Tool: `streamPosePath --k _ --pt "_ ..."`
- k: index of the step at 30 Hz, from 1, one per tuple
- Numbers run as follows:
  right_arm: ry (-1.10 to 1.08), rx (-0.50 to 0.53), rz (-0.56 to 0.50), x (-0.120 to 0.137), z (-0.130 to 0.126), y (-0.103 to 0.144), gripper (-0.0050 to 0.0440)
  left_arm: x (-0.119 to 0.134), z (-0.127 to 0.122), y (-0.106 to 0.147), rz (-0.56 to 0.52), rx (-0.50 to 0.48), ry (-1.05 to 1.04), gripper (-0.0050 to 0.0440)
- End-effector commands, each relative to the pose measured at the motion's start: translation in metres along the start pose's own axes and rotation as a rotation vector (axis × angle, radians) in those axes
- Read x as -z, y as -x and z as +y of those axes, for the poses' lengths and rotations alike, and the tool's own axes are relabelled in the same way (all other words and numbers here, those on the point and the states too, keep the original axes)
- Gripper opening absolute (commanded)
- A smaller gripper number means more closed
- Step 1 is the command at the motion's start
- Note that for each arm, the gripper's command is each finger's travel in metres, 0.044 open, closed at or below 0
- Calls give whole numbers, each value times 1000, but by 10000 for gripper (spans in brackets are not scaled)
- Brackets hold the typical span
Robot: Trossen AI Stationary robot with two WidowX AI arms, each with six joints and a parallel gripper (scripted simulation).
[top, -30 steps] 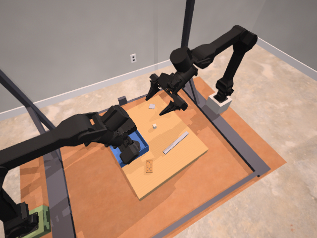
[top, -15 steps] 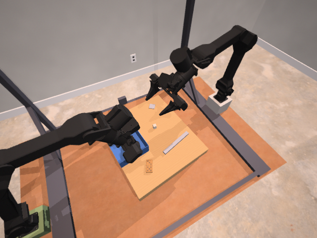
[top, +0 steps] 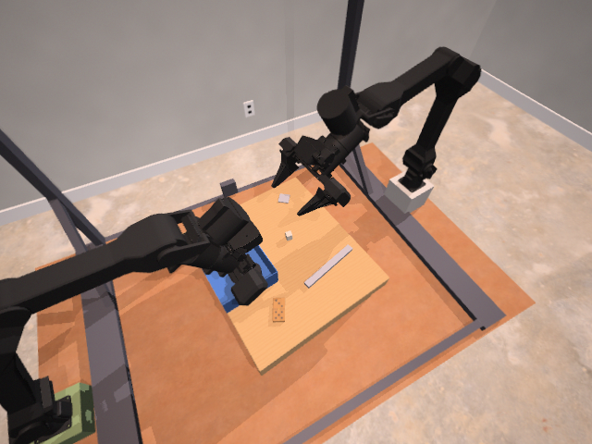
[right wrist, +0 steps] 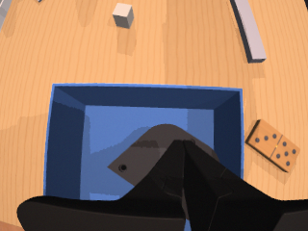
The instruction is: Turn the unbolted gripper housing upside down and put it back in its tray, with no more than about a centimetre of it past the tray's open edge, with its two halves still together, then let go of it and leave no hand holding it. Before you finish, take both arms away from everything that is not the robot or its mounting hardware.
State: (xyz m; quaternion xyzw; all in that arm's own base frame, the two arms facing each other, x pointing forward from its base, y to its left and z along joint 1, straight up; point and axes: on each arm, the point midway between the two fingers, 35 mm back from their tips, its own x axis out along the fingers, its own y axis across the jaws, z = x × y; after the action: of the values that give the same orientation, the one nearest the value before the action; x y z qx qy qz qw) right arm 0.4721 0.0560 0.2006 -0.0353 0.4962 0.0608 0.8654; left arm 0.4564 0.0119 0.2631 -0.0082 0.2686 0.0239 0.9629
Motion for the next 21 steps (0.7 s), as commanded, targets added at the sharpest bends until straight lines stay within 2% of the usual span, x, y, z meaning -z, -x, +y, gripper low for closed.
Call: streamPosePath --k 1,21 --pt "4 -2 -31 -3 0 9 0 -8 0 7 -22 3 -5 440" --pt "4 -2 -31 3 0 -2 0 -8 0 7 -22 3 -5 440"
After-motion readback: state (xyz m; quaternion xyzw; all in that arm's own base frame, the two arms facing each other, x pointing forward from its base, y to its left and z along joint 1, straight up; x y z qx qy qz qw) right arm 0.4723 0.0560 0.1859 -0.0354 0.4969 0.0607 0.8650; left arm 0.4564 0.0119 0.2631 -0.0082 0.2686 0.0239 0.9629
